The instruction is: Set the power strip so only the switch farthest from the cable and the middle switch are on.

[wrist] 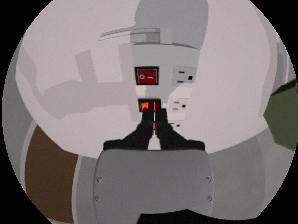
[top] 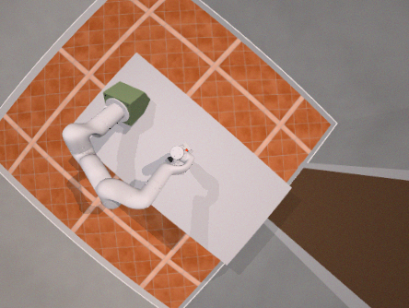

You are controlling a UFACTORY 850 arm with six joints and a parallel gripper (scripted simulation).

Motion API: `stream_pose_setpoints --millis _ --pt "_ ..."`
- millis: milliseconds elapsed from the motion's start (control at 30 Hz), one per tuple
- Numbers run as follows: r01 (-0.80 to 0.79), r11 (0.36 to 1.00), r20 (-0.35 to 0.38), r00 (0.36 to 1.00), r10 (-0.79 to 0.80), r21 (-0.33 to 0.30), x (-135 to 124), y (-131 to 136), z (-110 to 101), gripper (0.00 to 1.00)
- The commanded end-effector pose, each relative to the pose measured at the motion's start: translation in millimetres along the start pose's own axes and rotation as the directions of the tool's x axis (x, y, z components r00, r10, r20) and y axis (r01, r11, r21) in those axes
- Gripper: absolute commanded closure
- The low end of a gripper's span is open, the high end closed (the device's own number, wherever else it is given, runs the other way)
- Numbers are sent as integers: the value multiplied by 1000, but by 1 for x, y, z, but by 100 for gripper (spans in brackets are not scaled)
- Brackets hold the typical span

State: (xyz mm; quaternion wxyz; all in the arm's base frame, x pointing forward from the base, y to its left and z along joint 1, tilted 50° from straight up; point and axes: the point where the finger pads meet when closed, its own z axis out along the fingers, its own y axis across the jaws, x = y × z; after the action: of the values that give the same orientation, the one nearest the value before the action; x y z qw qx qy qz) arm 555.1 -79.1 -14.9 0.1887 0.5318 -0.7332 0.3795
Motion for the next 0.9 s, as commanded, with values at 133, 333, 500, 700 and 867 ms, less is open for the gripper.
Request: stream_pose_setpoints --millis 133,333,500,700,867 --pt "-1 1000 1 1000 1 0 0 -1 0 100" --pt "-1 1000 1 1000 1 0 0 -1 -6 100" --pt "-1 1000 1 1000 1 0 0 -1 -16 100" --pt "-1 1000 1 1000 1 0 0 -1 -33 100" --pt "-1 1000 1 1000 1 0 0 -1 -39 100"
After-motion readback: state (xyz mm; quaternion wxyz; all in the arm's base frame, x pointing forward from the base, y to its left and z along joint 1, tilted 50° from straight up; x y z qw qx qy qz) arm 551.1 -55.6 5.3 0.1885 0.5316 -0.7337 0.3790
